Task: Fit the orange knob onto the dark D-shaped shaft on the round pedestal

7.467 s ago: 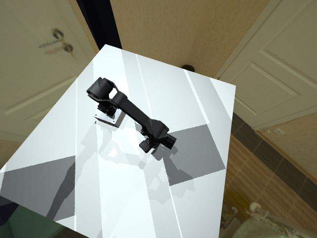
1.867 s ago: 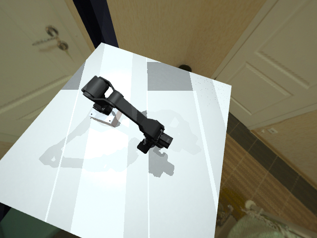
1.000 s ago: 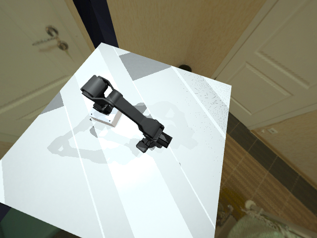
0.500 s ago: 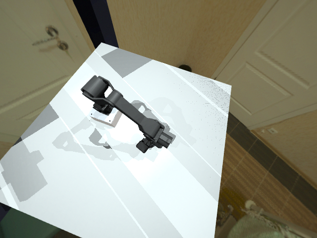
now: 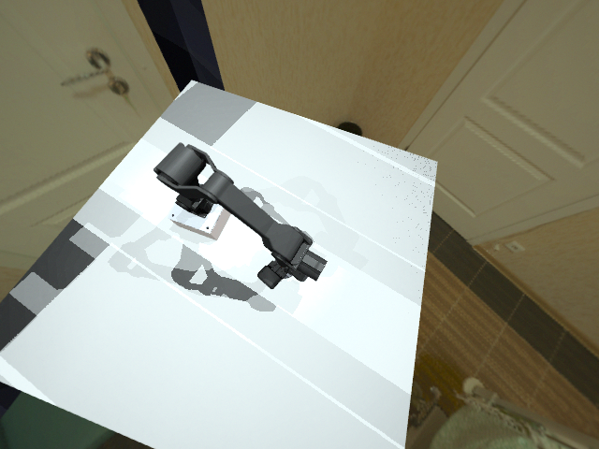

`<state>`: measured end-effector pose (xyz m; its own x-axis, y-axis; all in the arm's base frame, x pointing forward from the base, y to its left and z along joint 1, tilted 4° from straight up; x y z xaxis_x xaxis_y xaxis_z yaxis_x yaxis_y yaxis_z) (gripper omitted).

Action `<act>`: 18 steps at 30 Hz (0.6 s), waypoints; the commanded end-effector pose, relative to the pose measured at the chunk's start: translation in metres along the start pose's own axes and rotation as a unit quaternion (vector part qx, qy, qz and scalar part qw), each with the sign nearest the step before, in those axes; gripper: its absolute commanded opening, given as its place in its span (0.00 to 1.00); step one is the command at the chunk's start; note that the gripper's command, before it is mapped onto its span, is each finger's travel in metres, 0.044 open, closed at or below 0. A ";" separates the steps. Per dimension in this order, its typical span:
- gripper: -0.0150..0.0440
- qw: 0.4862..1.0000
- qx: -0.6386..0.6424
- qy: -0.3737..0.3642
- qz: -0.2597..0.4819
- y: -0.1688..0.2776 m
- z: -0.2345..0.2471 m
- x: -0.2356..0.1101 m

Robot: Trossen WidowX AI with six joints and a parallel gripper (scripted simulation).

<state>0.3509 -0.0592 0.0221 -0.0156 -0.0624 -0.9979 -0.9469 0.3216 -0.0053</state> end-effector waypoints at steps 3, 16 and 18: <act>0.25 1.000 0.003 0.001 -0.001 0.001 0.000 0.001; 0.25 1.000 0.029 0.001 -0.001 0.003 0.000 -0.005; 0.25 1.000 0.029 0.001 -0.001 0.003 0.000 -0.005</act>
<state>0.3471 -0.0580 0.0254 -0.0188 -0.0620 -0.9979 -0.9308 0.3654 -0.0052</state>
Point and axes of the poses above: the point midway between the two fingers, 35 mm back from their tips, its own x axis out along the fingers, its own z axis across the jaws, y = z × x, the point moved 1 cm from there along -x, back along the fingers, and after that the axes turned 1 degree about x, right-handed, at the moved point
